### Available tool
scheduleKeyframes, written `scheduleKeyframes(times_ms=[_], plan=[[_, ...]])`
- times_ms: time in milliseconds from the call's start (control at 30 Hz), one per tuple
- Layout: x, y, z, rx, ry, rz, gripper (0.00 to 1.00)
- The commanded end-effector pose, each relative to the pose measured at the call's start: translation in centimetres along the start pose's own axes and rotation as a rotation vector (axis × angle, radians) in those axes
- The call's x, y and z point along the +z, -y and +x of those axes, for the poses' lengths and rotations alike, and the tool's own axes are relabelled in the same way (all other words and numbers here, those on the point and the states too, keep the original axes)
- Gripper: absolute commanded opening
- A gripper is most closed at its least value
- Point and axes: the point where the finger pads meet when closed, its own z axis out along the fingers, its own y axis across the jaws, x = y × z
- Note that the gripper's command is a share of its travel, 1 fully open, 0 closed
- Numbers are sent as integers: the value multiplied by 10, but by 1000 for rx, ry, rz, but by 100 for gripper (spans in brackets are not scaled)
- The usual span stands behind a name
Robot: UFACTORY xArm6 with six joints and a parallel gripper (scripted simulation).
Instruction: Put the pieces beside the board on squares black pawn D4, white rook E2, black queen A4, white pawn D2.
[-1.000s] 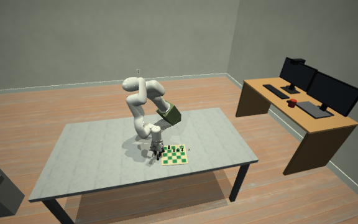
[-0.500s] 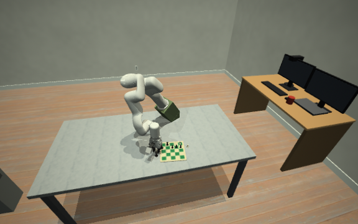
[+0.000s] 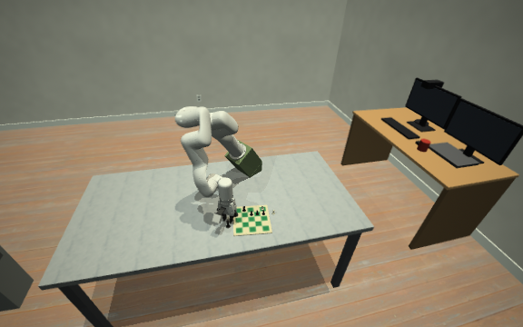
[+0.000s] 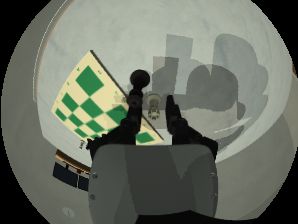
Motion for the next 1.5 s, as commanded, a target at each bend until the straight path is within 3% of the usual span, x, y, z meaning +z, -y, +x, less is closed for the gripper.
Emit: scheduleKeyframes(times_ms=[0, 67, 100, 1267, 1467], plan=[[-1, 0, 1, 0, -2, 1, 37], [-1, 0, 1, 0, -2, 1, 37], [-1, 0, 1, 0, -2, 1, 0], [-1, 0, 1, 0, -2, 1, 0], [-23, 0, 1, 0, -2, 1, 0]])
